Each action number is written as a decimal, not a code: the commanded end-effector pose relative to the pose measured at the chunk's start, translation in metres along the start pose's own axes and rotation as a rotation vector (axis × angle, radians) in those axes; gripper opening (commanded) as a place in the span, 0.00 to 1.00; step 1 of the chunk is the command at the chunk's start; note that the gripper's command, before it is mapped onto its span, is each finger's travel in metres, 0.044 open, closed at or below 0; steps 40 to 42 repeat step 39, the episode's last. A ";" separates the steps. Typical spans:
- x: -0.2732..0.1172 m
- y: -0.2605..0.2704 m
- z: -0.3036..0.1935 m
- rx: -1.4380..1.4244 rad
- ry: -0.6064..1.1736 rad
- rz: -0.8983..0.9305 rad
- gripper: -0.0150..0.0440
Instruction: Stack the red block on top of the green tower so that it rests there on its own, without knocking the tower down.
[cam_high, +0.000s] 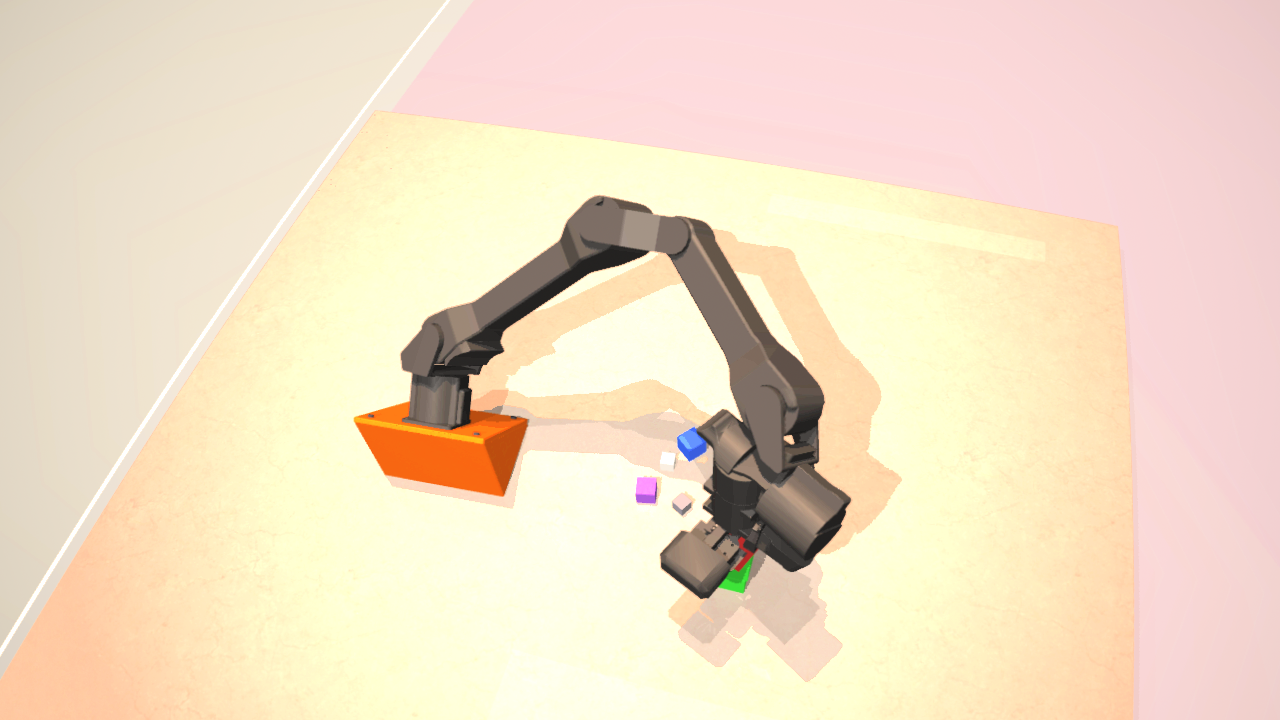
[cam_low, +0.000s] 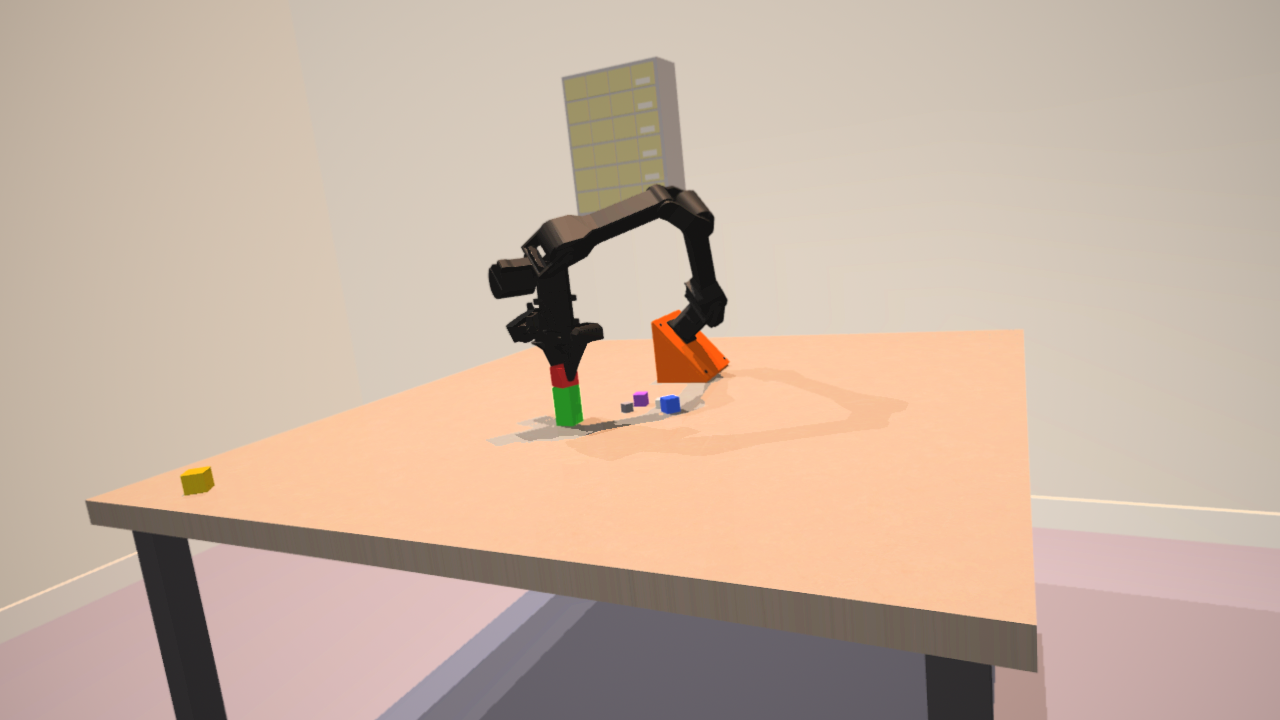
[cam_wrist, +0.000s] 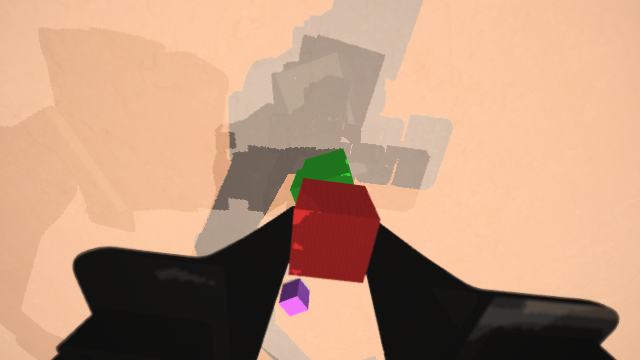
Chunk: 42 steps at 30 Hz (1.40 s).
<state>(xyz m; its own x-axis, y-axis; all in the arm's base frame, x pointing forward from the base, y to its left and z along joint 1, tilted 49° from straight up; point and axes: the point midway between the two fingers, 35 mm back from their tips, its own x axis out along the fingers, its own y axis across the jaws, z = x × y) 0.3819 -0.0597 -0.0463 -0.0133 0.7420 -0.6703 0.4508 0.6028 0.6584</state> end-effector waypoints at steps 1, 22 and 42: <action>0.000 0.000 0.000 0.000 0.000 0.000 0.30; 0.000 0.000 0.000 0.000 0.000 0.000 1.00; 0.000 0.000 0.000 0.000 0.000 0.000 1.00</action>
